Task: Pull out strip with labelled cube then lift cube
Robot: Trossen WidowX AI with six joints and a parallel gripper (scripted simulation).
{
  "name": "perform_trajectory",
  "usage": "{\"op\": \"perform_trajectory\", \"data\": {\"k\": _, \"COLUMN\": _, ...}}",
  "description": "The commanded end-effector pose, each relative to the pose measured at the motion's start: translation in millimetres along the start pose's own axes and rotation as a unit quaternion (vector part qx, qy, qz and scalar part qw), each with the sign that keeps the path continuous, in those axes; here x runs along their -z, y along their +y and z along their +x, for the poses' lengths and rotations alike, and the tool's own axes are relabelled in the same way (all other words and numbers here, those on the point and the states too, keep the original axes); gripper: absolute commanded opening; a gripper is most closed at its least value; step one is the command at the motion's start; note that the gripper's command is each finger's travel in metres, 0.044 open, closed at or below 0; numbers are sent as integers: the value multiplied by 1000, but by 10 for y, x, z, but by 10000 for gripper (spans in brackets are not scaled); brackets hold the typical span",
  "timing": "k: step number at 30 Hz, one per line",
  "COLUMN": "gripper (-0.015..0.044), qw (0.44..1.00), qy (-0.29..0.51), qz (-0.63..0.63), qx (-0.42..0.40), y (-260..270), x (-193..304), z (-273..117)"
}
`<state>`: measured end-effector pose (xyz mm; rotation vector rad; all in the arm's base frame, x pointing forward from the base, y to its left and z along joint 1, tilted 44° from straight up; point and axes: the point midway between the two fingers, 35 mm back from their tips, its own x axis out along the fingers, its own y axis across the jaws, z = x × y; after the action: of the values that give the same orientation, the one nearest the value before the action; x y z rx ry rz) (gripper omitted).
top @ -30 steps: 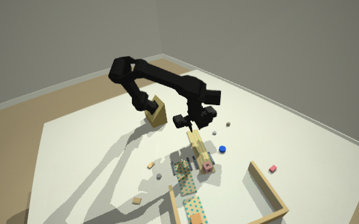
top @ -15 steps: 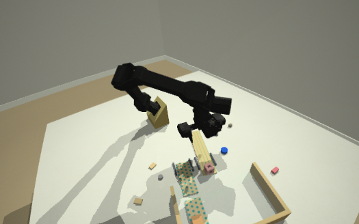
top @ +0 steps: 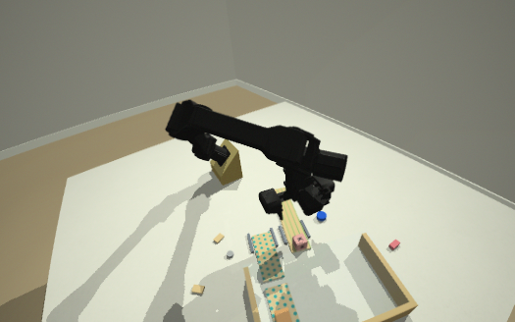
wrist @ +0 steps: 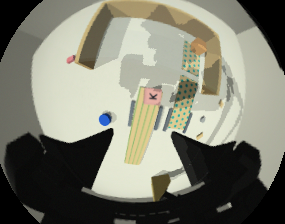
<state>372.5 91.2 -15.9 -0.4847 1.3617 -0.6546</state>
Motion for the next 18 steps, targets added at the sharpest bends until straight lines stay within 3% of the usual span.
{"op": "perform_trajectory", "data": {"k": 1, "gripper": 440, "qw": 1000, "qy": 3, "qz": -3, "qx": 5, "y": -39, "x": -141, "z": 29}}
{"op": "perform_trajectory", "data": {"k": 12, "gripper": 440, "qw": 1000, "qy": 3, "qz": -2, "qx": 5, "y": -169, "x": -535, "z": 74}}
{"op": "perform_trajectory", "data": {"k": 18, "gripper": 282, "qw": 1000, "qy": 2, "qz": -2, "qx": 5, "y": -167, "x": -539, "z": 144}}
